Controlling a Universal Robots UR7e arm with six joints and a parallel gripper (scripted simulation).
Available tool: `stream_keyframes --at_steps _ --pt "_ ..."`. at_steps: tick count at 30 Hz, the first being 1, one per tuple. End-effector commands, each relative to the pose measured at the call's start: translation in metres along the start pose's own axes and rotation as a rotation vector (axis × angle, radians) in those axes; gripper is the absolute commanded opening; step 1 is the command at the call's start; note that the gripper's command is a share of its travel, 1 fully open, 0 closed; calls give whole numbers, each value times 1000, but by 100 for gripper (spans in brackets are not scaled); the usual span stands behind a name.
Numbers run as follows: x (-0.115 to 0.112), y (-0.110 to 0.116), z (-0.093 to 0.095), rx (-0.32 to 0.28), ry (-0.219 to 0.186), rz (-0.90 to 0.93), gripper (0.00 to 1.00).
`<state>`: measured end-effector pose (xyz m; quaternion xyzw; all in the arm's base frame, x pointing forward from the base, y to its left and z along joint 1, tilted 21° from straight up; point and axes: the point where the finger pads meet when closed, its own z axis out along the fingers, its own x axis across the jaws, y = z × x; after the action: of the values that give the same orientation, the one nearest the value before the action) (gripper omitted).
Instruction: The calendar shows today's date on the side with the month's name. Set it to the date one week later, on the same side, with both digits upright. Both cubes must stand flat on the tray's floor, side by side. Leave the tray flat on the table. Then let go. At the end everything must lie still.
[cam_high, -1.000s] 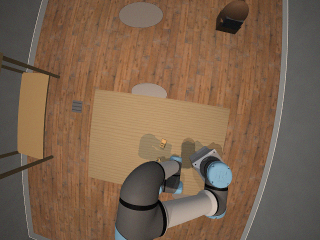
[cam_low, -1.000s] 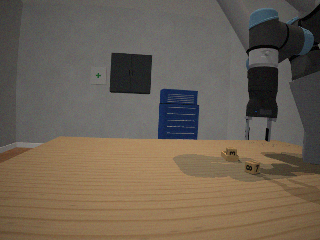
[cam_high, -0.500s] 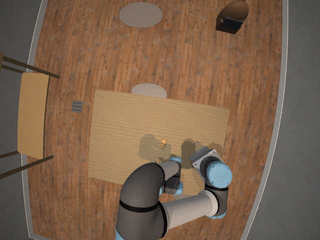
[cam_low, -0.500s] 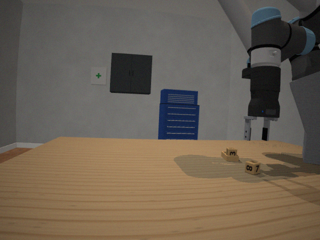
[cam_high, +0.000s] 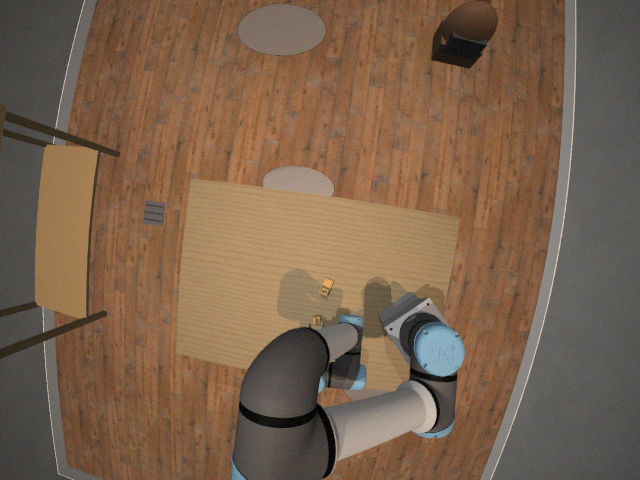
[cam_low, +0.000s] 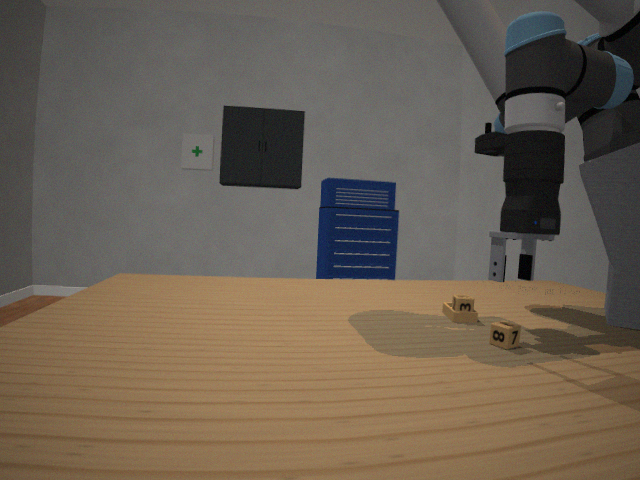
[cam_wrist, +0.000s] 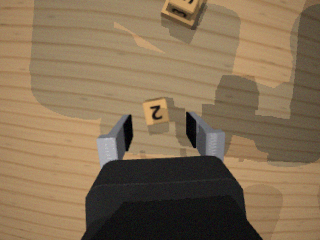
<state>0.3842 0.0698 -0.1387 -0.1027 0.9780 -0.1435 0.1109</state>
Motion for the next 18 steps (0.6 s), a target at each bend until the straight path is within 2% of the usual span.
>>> stream_keyframes --at_steps 1,18 --pt "-3 2 0 1 -2 -80 100" --pt "-4 2 0 1 -2 -124 100"
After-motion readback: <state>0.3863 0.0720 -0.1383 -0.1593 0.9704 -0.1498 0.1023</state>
